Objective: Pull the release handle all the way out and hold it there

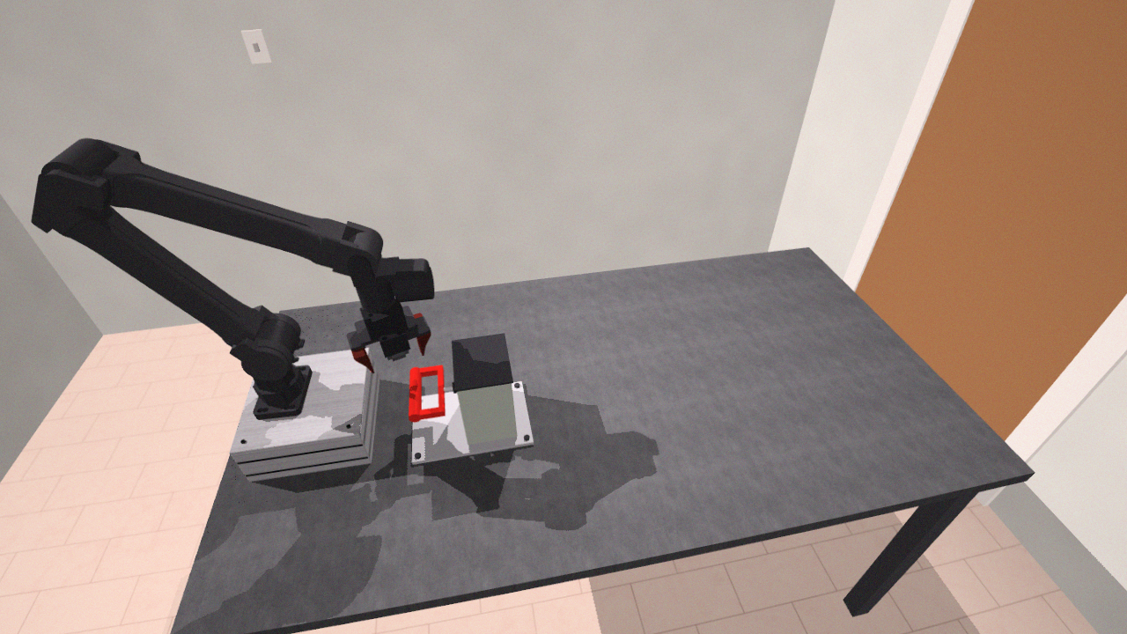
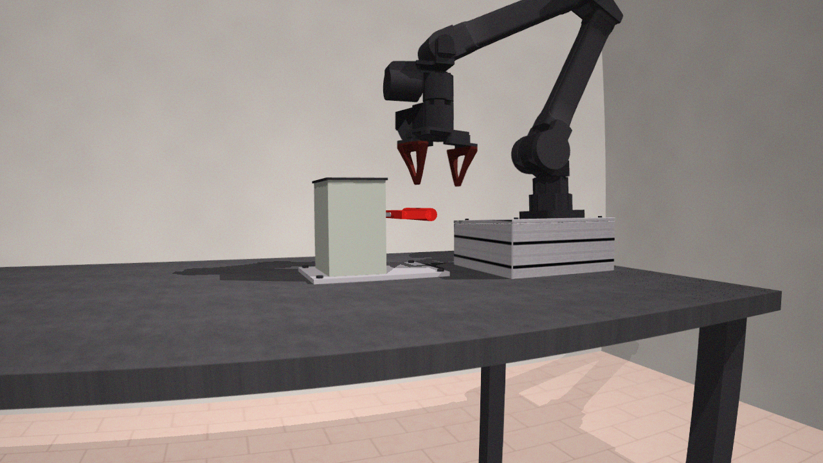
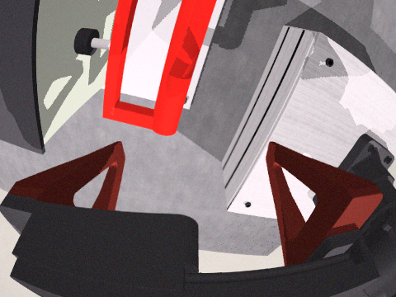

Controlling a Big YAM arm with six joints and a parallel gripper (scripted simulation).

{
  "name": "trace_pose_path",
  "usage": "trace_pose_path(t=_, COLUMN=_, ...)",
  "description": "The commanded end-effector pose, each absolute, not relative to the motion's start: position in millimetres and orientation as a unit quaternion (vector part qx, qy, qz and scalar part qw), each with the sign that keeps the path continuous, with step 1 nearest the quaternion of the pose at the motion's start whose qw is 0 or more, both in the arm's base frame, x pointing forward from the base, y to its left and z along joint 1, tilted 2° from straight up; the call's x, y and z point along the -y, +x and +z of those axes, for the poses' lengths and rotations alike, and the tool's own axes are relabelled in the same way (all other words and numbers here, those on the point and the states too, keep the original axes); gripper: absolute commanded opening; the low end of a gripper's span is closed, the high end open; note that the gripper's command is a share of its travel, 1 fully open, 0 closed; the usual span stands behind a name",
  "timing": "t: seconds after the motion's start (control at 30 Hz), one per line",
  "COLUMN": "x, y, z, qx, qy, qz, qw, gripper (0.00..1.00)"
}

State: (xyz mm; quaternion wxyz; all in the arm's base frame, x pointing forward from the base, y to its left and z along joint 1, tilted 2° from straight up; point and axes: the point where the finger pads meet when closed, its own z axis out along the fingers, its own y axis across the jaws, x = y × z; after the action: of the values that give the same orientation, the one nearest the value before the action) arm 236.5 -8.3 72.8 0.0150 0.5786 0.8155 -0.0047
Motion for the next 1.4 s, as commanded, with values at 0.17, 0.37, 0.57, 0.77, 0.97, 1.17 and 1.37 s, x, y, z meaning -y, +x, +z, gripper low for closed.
trace_pose_path(t=0.17, x=31, y=260, z=91, qx=-0.759, qy=0.651, qz=-0.006, qw=0.020, gripper=1.00)
trace_pose_path(t=0.37, x=42, y=262, z=92, qx=-0.736, qy=0.676, qz=-0.011, qw=0.016, gripper=1.00)
trace_pose_path(t=0.57, x=45, y=262, z=92, qx=-0.729, qy=0.684, qz=-0.013, qw=0.015, gripper=1.00)
trace_pose_path(t=0.77, x=47, y=262, z=92, qx=-0.726, qy=0.688, qz=-0.014, qw=0.015, gripper=1.00)
trace_pose_path(t=0.97, x=49, y=267, z=95, qx=-0.723, qy=0.690, qz=-0.012, qw=0.017, gripper=1.00)
trace_pose_path(t=1.17, x=49, y=269, z=97, qx=-0.722, qy=0.692, qz=-0.012, qw=0.018, gripper=1.00)
trace_pose_path(t=1.37, x=50, y=272, z=99, qx=-0.720, qy=0.693, qz=-0.011, qw=0.020, gripper=1.00)
